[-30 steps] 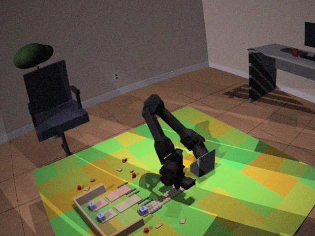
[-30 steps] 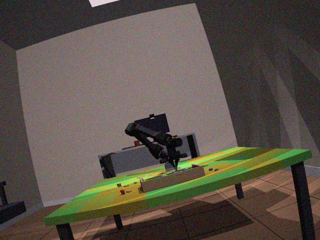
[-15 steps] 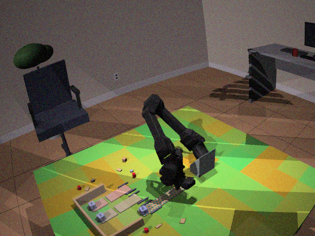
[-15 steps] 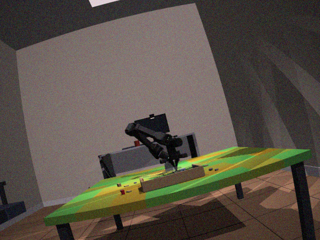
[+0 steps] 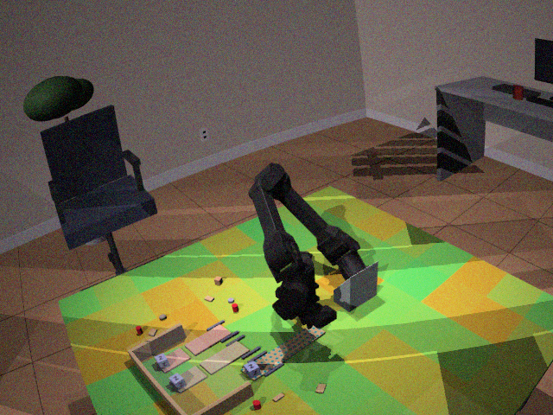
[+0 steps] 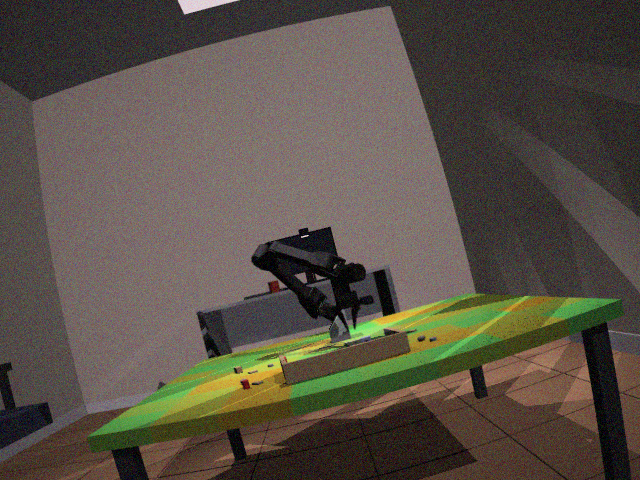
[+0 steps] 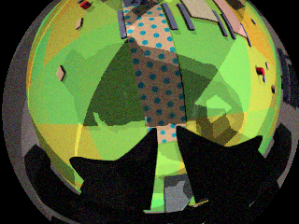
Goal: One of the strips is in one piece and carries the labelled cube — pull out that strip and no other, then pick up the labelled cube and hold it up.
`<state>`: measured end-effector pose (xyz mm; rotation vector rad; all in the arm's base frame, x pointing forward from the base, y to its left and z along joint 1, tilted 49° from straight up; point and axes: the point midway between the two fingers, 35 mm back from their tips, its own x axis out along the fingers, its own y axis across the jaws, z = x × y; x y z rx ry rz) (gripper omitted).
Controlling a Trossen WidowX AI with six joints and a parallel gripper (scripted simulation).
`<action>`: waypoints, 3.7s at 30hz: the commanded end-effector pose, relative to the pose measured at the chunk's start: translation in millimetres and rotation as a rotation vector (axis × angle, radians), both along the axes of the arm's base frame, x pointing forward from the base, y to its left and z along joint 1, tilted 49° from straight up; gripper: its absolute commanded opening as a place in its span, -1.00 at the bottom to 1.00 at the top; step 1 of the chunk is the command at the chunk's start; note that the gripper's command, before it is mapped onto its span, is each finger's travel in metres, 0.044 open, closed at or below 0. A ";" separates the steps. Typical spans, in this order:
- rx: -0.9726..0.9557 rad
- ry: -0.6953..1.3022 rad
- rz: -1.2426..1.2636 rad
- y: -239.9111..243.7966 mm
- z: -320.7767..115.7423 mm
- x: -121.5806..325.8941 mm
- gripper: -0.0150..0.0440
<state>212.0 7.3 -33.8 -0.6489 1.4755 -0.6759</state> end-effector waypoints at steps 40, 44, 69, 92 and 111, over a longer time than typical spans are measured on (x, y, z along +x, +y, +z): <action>-0.003 -0.047 -0.034 26.2 -2.1 163.4 1.00; -0.003 -0.047 -0.034 27.6 -1.7 179.0 1.00; -0.003 -0.048 -0.033 6.0 -21.3 197.6 0.36; -0.001 -0.050 -0.037 -10.9 -36.3 196.7 -0.02; -0.001 -0.047 -0.034 8.8 -15.2 160.1 -0.49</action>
